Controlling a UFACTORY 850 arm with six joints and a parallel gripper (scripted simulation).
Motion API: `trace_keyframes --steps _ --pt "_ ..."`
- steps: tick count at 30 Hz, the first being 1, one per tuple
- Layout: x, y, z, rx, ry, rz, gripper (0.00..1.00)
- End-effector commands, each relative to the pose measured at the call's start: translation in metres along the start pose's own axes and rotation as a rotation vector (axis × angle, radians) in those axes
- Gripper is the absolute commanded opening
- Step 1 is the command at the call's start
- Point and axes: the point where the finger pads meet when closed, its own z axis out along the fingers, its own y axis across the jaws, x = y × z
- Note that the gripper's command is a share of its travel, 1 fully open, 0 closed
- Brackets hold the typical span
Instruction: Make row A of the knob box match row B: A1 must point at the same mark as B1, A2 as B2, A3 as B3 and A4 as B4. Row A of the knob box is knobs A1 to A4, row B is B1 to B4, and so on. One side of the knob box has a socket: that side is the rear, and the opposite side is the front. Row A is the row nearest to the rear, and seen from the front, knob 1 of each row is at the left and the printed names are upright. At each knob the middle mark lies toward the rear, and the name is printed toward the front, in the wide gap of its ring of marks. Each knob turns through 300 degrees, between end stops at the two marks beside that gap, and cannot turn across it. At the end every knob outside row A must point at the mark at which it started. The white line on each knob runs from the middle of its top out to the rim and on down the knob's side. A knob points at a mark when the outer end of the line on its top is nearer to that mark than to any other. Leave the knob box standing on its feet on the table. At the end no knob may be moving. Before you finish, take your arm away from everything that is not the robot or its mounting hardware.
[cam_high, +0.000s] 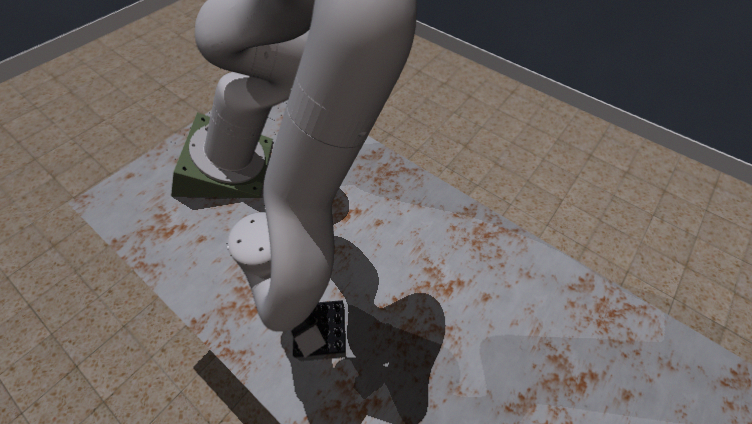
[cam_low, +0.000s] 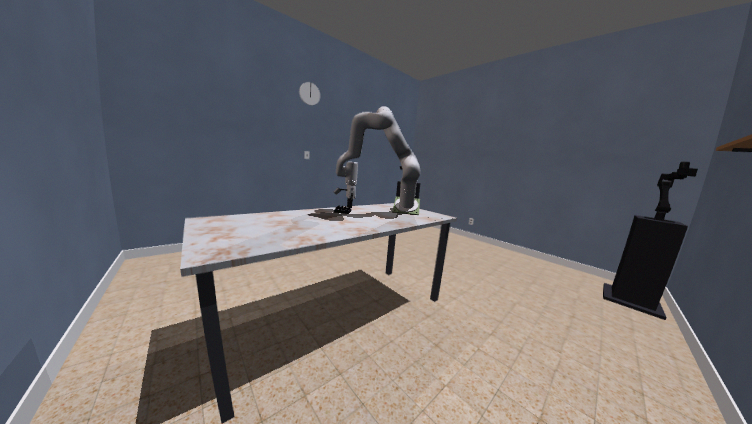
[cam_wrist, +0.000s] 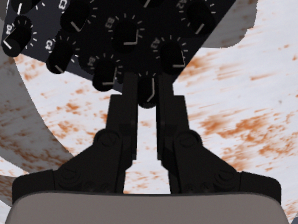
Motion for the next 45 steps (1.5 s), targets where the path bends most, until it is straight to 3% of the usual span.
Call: trace_keyframes --steps 1,24,45 --pt "0.0008 0.0001 -0.0005 0.000 -0.010 0.108 0.08" --pt "0.0008 0.0001 -0.0005 -0.002 -0.010 0.449 0.08" --pt "0.0008 0.0001 -0.0005 -0.002 -0.010 0.515 0.08"
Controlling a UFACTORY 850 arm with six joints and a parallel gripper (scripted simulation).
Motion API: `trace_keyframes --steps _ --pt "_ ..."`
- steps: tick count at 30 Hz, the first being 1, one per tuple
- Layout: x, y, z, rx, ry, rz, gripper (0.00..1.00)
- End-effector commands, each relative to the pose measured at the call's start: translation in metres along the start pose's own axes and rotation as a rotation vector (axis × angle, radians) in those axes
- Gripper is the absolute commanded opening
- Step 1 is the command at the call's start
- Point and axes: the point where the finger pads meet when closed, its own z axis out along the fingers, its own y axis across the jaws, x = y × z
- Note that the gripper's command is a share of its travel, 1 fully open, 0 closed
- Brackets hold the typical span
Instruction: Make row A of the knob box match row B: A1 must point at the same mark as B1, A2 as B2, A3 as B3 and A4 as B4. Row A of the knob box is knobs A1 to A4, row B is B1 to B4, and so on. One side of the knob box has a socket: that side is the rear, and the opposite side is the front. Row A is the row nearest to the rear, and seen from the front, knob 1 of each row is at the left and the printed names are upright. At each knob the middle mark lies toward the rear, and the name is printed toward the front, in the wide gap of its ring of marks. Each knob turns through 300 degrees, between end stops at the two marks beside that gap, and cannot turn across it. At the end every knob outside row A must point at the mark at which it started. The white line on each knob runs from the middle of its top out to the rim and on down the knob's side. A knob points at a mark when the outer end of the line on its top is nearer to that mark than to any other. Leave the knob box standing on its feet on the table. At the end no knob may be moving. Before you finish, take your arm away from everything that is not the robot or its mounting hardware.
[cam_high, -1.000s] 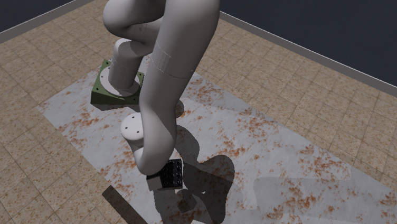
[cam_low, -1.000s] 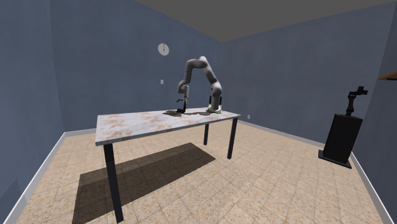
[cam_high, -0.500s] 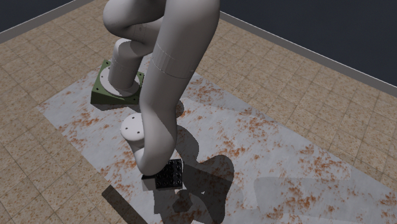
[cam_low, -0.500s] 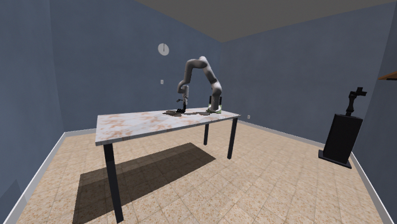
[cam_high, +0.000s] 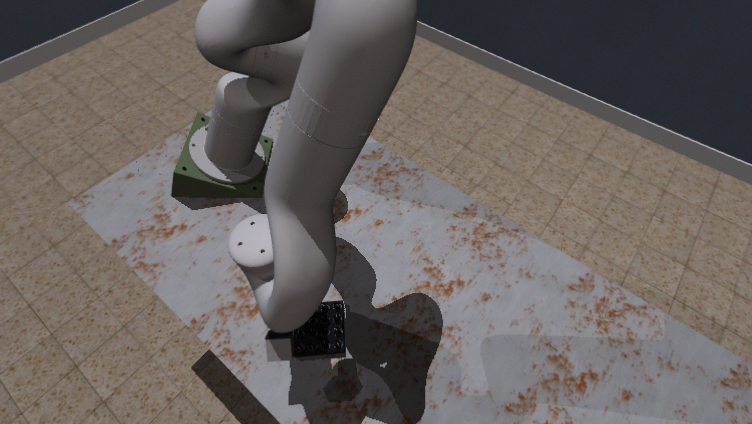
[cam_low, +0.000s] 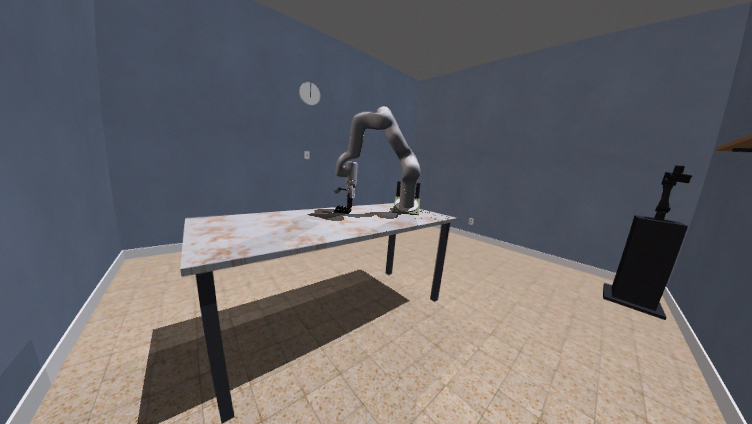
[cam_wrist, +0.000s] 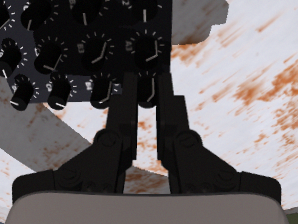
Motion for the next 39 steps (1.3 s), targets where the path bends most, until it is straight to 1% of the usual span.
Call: trace_keyframes --steps 1,12,13,39 --pt "0.0007 -0.0002 -0.0004 0.000 0.001 0.001 0.08" --pt "0.0007 -0.0002 -0.0004 0.000 0.001 0.001 0.08" --pt "0.0007 -0.0002 -0.0004 0.000 0.001 0.001 0.19" --pt "0.0007 -0.0002 -0.0027 0.000 0.001 0.001 0.19"
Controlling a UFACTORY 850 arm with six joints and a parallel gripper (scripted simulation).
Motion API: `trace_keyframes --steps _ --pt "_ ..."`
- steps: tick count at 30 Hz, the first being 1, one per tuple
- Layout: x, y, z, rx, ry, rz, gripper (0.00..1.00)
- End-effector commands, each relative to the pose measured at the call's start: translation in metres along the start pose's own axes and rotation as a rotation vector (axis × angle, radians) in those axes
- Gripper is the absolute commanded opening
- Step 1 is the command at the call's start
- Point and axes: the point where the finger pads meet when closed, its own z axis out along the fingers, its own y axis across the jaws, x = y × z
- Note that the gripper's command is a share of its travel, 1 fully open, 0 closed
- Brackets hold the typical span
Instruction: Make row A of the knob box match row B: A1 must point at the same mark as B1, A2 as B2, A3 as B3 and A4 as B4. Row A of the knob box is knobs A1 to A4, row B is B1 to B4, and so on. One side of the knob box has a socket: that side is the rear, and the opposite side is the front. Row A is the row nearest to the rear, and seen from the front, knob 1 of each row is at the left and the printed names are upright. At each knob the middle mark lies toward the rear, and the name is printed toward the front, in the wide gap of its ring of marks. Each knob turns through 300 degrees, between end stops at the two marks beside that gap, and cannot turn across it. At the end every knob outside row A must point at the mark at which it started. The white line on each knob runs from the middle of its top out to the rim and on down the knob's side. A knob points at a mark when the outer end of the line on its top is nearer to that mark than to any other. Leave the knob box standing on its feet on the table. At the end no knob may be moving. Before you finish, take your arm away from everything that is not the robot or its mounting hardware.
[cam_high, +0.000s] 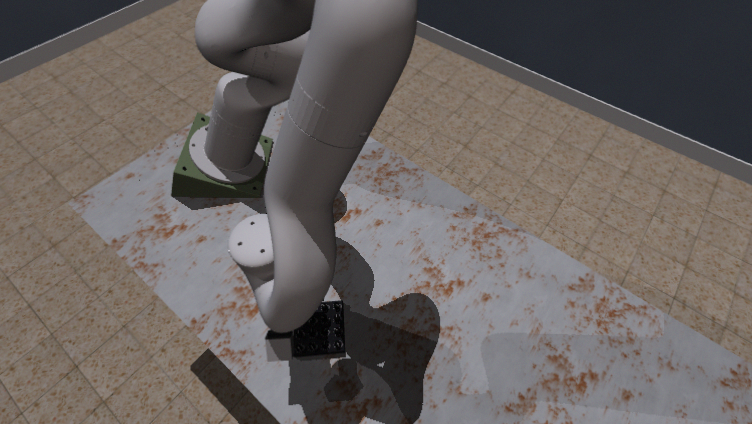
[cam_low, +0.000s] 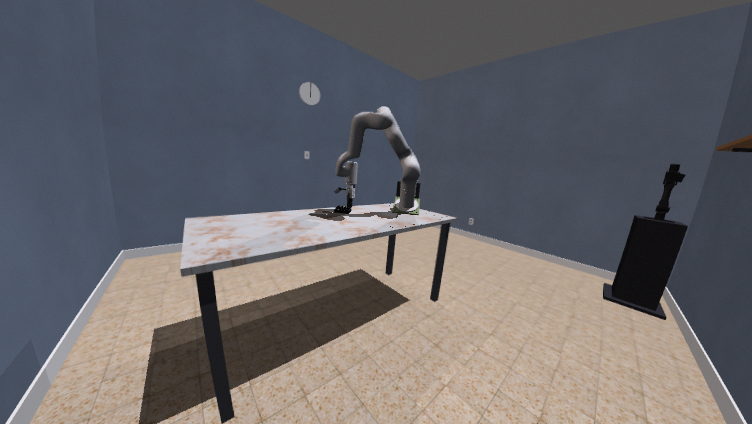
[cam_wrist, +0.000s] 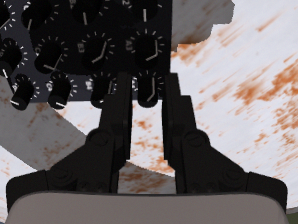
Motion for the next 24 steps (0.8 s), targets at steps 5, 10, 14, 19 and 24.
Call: trace_keyframes --steps 5,10,14,19,24 --pt "0.001 0.000 -0.012 0.000 0.002 0.000 0.19" --pt "0.001 0.000 -0.026 0.000 0.002 0.000 0.19" --pt "0.001 0.000 -0.031 0.000 0.002 0.000 0.19" --pt "0.001 0.000 -0.036 0.000 0.002 0.000 0.19" --pt "0.001 0.000 -0.036 0.000 0.002 0.000 0.19"
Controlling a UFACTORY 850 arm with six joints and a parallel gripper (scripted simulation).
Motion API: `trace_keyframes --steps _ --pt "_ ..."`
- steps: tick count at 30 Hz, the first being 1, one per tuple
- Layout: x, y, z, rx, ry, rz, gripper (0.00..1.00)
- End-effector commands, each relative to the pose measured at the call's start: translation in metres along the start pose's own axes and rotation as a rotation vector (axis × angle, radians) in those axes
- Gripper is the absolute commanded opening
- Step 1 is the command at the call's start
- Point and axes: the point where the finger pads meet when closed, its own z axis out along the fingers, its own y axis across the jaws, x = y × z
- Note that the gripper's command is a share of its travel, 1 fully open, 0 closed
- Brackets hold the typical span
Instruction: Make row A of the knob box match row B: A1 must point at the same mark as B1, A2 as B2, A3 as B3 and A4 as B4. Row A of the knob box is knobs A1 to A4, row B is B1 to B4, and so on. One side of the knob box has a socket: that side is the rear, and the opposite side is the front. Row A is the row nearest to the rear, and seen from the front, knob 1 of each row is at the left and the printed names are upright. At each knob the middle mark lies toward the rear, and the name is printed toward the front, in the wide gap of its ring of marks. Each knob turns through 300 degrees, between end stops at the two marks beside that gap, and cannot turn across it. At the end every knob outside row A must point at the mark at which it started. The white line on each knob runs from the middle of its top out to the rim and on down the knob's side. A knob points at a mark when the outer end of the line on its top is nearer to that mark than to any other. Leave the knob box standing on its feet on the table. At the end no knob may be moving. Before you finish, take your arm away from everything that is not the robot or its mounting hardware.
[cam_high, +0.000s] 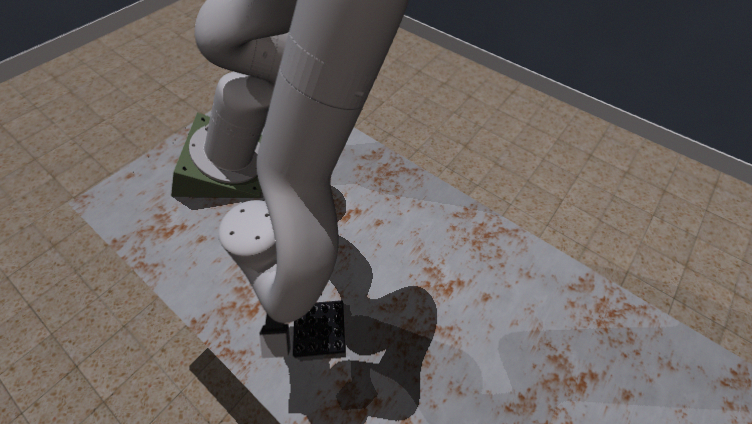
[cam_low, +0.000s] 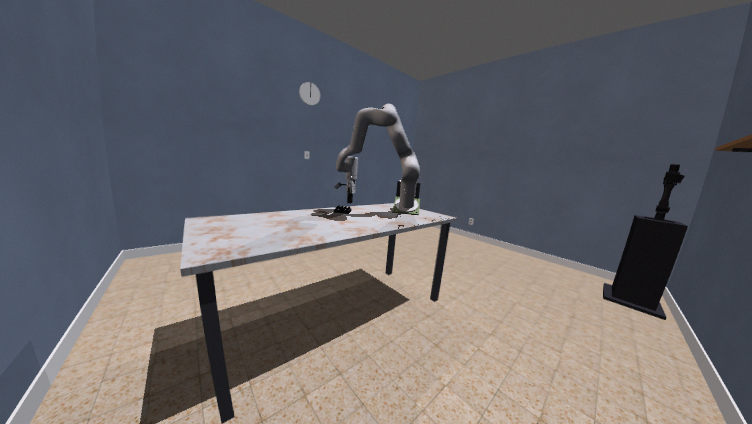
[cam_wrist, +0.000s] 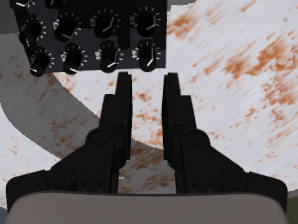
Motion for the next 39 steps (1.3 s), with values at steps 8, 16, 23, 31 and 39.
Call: trace_keyframes --steps 8,16,23,31,39 --pt "0.0007 -0.0002 -0.0008 0.000 0.001 0.000 0.19" --pt "0.0008 -0.0003 -0.0021 0.000 0.001 -0.114 0.19" --pt "0.0009 -0.0005 -0.0042 0.000 0.001 -0.292 0.19" --pt "0.0011 -0.0007 -0.0075 0.000 0.001 -0.577 0.19" --pt "0.0012 -0.0009 -0.0101 0.000 0.001 -0.796 0.19"
